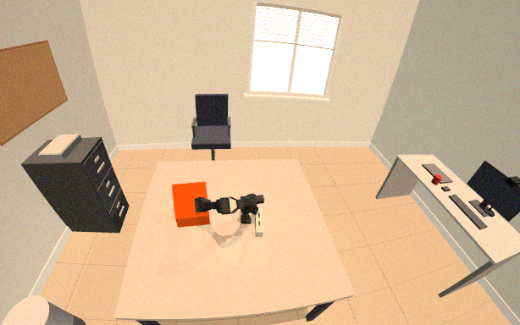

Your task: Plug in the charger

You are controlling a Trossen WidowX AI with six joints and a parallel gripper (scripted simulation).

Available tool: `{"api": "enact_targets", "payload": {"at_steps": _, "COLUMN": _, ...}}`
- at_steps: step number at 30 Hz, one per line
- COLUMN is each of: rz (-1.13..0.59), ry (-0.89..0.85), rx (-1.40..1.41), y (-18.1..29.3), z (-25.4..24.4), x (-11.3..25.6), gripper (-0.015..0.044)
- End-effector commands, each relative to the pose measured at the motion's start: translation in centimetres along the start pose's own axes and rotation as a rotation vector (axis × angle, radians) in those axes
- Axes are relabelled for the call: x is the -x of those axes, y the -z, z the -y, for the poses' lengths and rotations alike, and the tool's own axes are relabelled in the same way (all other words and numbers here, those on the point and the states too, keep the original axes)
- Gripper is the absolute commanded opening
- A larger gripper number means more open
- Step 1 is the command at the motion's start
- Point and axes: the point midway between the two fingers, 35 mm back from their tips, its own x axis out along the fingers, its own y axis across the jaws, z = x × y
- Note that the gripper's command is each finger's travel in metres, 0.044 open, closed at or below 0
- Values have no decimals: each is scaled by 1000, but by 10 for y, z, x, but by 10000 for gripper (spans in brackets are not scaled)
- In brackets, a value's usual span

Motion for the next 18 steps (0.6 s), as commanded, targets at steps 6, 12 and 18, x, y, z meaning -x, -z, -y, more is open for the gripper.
{"api": "enact_targets", "payload": {"at_steps": 6, "rz": 2, "ry": -5, "rx": -21, "y": -13, "z": -1, "x": 0, "gripper": 0}}
{"api": "enact_targets", "payload": {"at_steps": 12, "rz": 3, "ry": -6, "rx": -29, "y": -20, "z": -2, "x": 0, "gripper": 0}}
{"api": "enact_targets", "payload": {"at_steps": 18, "rz": 3, "ry": -6, "rx": -34, "y": -24, "z": -2, "x": 0, "gripper": 0}}
